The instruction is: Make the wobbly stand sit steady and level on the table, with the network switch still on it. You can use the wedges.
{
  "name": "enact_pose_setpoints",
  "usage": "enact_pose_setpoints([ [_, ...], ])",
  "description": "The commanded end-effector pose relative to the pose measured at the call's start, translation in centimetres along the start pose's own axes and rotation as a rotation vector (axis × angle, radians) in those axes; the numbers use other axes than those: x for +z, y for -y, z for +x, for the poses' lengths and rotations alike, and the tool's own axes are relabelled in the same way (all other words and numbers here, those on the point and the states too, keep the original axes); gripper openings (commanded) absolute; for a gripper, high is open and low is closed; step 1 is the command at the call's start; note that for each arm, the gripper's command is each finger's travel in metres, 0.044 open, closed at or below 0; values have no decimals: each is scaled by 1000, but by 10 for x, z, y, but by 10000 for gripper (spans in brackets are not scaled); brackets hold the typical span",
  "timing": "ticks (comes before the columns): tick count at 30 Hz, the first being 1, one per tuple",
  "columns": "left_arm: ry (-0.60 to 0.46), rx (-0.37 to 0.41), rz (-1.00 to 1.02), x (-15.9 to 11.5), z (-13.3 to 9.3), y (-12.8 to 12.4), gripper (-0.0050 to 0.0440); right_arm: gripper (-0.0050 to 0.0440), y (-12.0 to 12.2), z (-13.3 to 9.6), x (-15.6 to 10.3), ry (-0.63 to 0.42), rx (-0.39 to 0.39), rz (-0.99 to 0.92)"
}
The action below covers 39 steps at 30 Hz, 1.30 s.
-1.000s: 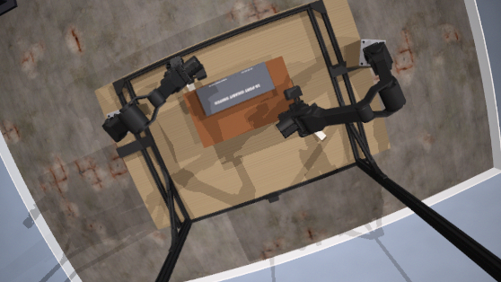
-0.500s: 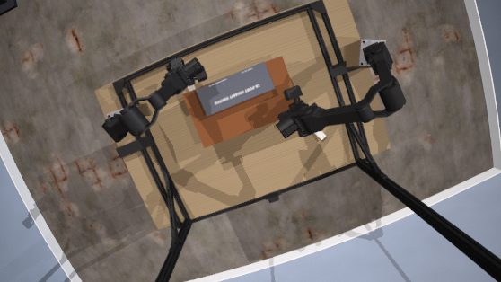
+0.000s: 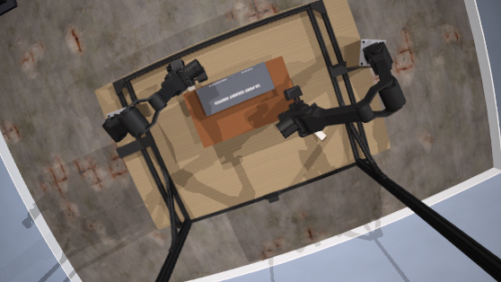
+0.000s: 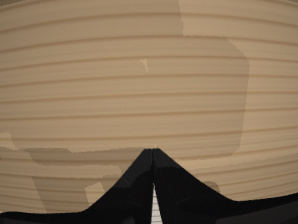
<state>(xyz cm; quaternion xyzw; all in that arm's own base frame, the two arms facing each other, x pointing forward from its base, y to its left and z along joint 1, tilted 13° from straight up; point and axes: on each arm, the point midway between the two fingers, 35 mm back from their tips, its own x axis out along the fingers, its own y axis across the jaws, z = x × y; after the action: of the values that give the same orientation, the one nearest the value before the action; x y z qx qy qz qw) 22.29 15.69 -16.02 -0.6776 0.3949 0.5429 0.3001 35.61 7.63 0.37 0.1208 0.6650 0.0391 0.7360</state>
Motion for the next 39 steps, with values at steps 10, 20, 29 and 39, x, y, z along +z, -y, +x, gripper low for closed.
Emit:
enact_pose_setpoints([
  [10,-2,-2,3,-3,0,0,0,0,3,8,-2,-10,-10,5],
  [20,-2,-2,3,-7,0,0,0,0,3,8,-2,-10,-10,5],
  [29,-2,-2,3,-7,0,0,0,0,3,8,-2,-10,-10,5],
  [39,-2,-2,3,-8,0,0,0,0,3,8,-2,-10,-10,5],
])
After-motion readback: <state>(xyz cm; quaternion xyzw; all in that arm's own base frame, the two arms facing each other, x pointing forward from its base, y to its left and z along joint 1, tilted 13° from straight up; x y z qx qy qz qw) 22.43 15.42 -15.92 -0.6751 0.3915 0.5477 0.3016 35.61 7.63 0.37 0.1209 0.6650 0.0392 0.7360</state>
